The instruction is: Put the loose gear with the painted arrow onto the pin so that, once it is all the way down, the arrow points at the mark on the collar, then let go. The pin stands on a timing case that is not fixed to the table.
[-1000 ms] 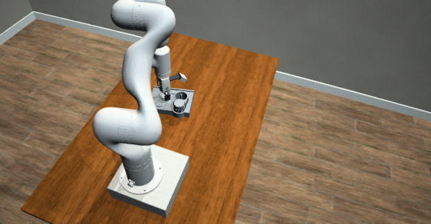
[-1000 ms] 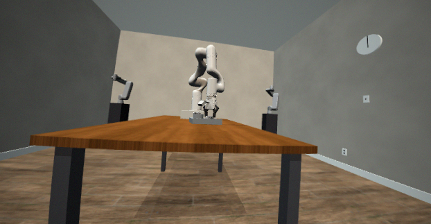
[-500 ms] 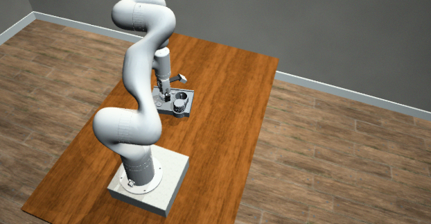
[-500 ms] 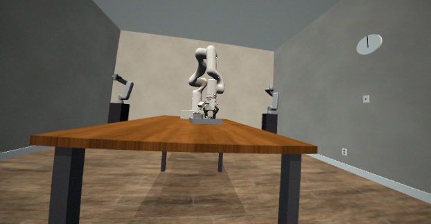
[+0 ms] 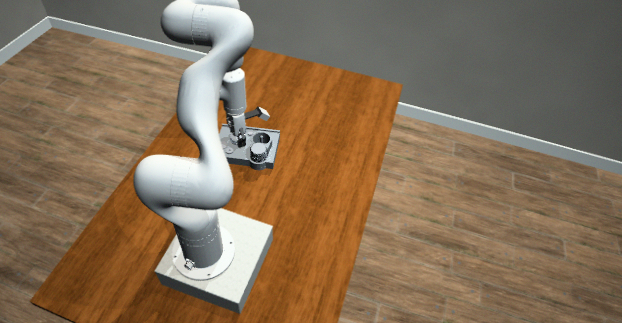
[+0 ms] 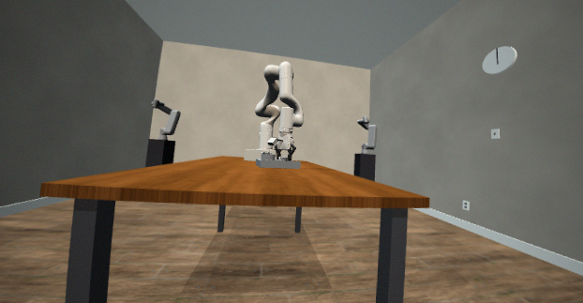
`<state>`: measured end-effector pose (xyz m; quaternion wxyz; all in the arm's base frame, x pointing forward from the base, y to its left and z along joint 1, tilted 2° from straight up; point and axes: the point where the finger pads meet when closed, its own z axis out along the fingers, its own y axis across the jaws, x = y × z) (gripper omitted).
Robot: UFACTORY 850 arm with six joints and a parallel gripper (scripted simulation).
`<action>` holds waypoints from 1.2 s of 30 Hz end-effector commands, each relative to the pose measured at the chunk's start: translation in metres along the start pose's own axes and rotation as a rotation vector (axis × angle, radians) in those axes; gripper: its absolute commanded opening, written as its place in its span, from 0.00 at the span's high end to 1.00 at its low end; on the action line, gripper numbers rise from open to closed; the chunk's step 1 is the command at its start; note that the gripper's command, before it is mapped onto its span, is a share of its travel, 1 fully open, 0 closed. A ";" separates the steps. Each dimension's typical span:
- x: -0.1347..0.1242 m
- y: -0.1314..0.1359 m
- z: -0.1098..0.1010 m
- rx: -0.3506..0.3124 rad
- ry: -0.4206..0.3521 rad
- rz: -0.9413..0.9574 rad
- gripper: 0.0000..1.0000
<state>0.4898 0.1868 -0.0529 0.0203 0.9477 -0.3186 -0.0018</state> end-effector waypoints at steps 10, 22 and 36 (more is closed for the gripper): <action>0.000 -0.001 -0.001 0.002 0.001 0.000 1.00; 0.000 -0.001 -0.001 0.002 0.001 0.000 1.00; 0.000 -0.001 -0.001 0.002 0.001 0.000 1.00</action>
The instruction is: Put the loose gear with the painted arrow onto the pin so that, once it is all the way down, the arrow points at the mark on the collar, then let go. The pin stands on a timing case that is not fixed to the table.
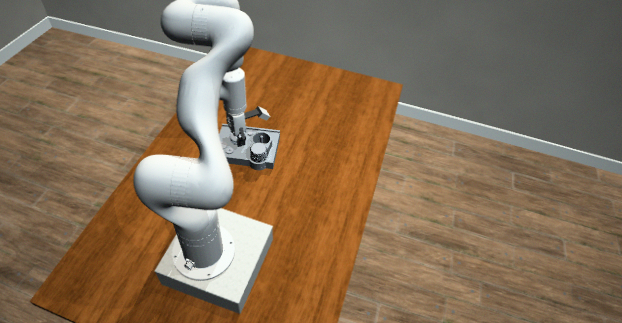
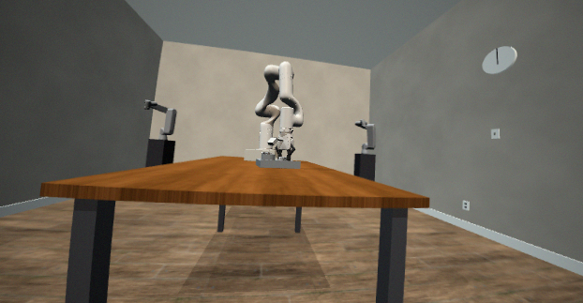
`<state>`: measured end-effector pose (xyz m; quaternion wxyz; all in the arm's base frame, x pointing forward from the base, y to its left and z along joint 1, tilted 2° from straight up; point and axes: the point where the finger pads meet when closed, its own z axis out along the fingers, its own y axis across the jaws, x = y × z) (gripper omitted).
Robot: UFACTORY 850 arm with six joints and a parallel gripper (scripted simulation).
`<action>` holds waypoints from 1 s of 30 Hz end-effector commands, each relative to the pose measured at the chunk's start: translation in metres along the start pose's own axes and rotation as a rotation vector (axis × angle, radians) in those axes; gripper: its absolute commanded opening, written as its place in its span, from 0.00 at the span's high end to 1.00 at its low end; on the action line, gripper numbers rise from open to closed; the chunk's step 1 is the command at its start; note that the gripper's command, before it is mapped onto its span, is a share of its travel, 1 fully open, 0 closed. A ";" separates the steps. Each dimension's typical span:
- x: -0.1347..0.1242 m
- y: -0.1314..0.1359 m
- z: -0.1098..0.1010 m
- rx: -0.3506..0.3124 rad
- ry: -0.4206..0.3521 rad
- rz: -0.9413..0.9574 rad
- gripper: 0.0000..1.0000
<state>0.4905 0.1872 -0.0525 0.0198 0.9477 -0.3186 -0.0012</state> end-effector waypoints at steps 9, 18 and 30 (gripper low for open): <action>0.000 0.000 0.000 0.000 0.000 0.000 1.00; 0.000 0.000 0.000 0.000 0.000 0.000 1.00; 0.000 0.000 -0.003 0.000 0.000 0.000 1.00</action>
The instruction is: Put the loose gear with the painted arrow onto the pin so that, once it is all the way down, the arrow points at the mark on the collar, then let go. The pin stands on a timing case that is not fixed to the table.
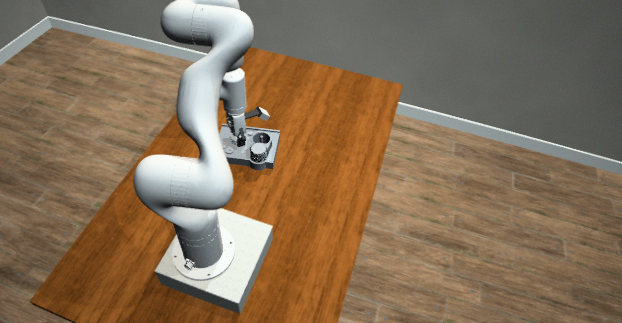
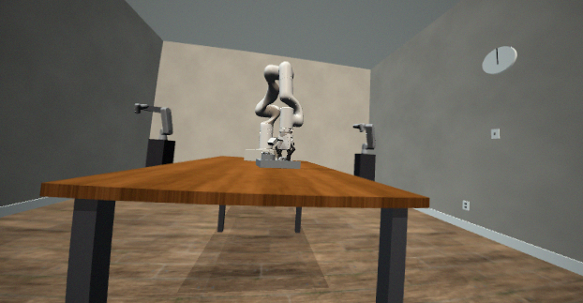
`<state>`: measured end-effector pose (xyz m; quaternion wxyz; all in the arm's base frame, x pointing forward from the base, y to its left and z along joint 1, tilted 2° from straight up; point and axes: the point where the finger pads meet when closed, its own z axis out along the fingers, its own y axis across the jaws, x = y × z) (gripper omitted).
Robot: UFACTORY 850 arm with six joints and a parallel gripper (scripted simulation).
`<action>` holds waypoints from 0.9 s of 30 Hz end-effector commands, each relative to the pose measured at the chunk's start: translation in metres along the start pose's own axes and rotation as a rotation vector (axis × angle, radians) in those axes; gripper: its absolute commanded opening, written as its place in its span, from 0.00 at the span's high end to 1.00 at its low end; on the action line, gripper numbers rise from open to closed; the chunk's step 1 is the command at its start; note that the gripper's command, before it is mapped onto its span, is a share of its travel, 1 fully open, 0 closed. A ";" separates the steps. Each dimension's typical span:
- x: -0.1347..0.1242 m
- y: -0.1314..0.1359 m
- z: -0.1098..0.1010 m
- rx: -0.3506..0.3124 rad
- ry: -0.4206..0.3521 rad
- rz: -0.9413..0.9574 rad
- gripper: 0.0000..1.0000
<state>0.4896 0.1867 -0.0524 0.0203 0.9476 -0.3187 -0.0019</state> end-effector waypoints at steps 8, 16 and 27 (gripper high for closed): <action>0.001 -0.001 -0.009 0.002 0.001 0.000 1.00; 0.001 -0.001 -0.024 0.002 0.001 0.000 1.00; 0.001 -0.001 -0.045 0.002 0.001 0.000 1.00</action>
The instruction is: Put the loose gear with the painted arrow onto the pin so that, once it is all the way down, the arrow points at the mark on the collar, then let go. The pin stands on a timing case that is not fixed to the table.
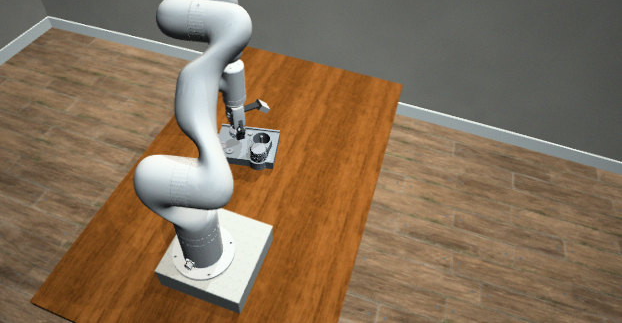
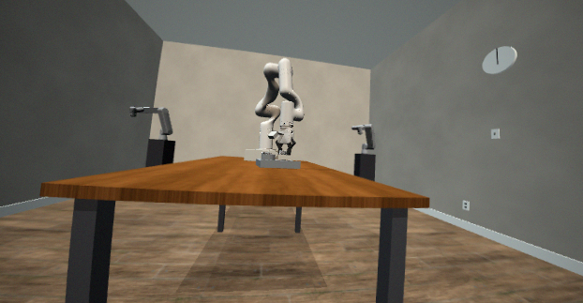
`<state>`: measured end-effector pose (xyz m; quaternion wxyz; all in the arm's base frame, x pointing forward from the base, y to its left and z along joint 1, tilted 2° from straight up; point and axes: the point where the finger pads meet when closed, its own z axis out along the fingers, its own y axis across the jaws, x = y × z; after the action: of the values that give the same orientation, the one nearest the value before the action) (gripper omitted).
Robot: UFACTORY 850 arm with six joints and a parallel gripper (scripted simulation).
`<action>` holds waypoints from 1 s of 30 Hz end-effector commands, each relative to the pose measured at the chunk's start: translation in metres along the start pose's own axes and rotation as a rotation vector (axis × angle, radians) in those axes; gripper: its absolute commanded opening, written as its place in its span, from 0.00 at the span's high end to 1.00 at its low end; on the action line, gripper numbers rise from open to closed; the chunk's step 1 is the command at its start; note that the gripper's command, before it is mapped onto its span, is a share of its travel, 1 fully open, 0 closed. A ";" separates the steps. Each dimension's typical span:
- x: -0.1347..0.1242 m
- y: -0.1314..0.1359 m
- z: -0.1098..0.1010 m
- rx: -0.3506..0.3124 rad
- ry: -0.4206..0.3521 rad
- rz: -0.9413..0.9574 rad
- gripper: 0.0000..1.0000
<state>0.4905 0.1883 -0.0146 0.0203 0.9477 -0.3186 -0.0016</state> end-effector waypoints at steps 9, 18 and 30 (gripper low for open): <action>0.000 -0.001 -0.026 0.002 0.001 0.000 1.00; 0.000 -0.001 -0.035 0.002 0.001 0.000 1.00; 0.000 -0.001 -0.038 0.002 0.001 0.000 1.00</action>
<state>0.4909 0.1896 0.0227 0.0204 0.9477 -0.3186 -0.0019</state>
